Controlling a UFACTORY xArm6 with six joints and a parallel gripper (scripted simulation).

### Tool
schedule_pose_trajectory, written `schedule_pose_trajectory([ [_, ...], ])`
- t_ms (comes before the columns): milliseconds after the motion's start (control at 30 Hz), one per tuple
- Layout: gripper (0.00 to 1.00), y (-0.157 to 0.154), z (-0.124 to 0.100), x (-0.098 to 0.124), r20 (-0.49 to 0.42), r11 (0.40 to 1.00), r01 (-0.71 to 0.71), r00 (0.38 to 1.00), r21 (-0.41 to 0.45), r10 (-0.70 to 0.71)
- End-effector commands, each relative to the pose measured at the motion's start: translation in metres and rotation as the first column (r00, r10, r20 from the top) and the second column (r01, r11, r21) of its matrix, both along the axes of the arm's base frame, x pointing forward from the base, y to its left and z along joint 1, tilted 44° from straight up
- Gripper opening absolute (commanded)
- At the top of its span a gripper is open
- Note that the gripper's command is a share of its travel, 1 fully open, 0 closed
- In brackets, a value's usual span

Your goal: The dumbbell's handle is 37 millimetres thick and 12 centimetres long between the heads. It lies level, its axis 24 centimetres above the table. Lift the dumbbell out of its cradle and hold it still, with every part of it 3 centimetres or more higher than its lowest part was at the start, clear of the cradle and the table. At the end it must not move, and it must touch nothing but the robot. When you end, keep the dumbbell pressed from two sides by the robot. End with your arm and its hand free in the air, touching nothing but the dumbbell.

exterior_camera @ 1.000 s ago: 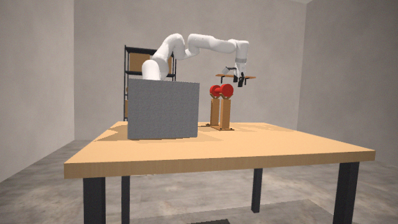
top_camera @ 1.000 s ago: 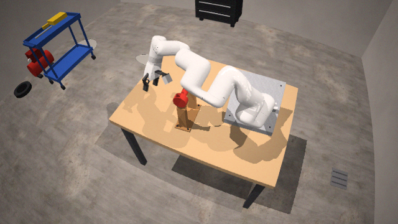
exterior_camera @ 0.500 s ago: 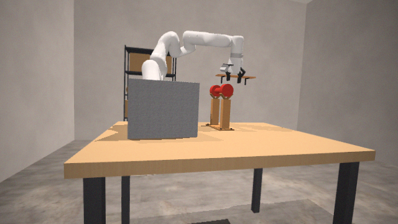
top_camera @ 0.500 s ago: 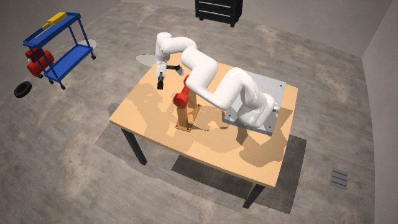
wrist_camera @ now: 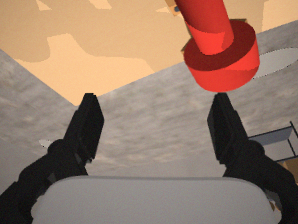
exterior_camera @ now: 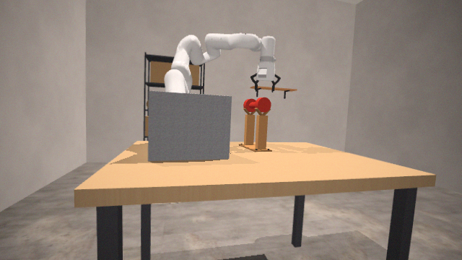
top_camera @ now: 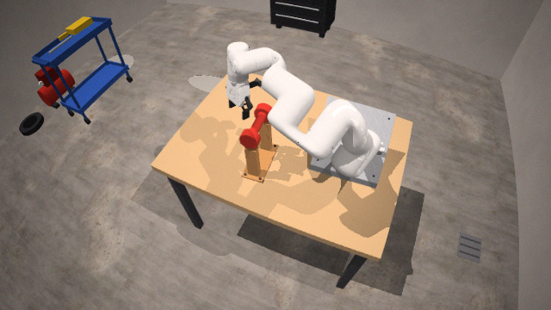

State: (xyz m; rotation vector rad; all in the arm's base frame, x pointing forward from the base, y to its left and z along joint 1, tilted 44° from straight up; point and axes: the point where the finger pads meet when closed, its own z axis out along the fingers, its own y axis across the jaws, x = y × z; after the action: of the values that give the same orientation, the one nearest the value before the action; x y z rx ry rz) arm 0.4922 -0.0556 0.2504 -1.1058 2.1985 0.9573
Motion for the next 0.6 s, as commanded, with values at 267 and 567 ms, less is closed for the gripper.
schedule_pose_trajectory([
  [267, 1.0, -0.017, -0.009, -0.047, 0.263, 0.946, -0.271, 0.913, -0.176, 0.311],
  [567, 1.0, -0.022, -0.012, -0.06, 0.314, 0.909, -0.345, 0.858, -0.232, 0.406],
])
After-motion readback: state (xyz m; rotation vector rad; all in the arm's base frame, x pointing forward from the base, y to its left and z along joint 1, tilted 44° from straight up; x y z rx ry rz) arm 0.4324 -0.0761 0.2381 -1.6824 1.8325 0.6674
